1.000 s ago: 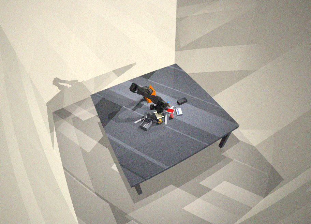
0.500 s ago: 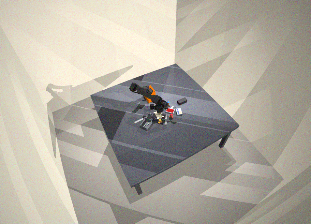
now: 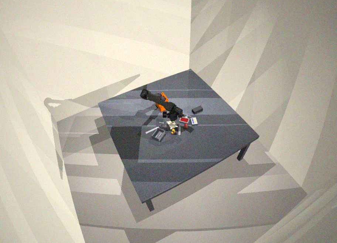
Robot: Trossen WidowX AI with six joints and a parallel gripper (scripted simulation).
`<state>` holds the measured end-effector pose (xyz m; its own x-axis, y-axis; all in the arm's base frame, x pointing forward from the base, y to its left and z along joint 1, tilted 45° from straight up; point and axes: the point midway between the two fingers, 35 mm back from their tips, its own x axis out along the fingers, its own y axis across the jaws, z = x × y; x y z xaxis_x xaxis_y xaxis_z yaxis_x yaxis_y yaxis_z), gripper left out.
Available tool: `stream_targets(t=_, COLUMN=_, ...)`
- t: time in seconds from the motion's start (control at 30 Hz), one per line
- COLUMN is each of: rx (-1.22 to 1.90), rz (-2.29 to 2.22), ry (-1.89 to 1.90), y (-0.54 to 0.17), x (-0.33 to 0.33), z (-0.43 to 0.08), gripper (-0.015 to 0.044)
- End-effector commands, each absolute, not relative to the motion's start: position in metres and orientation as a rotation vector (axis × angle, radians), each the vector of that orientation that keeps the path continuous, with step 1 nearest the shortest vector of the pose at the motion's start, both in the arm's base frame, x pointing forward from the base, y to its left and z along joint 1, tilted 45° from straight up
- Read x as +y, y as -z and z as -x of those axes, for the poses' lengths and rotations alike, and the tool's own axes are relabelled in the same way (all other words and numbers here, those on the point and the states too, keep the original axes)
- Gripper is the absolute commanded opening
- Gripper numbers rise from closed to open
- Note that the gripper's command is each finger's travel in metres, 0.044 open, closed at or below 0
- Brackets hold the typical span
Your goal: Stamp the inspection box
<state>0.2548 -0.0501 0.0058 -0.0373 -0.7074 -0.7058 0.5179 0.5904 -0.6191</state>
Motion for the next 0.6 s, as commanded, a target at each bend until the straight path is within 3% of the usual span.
stream_targets(t=0.0, rx=1.265, rz=0.180, ry=0.996, y=-0.010, x=-0.045, z=-0.255, gripper=0.0000)
stream_targets(t=0.57, rx=1.265, rz=0.180, ry=0.996, y=-0.030, x=-0.026, z=-0.255, gripper=0.0000)
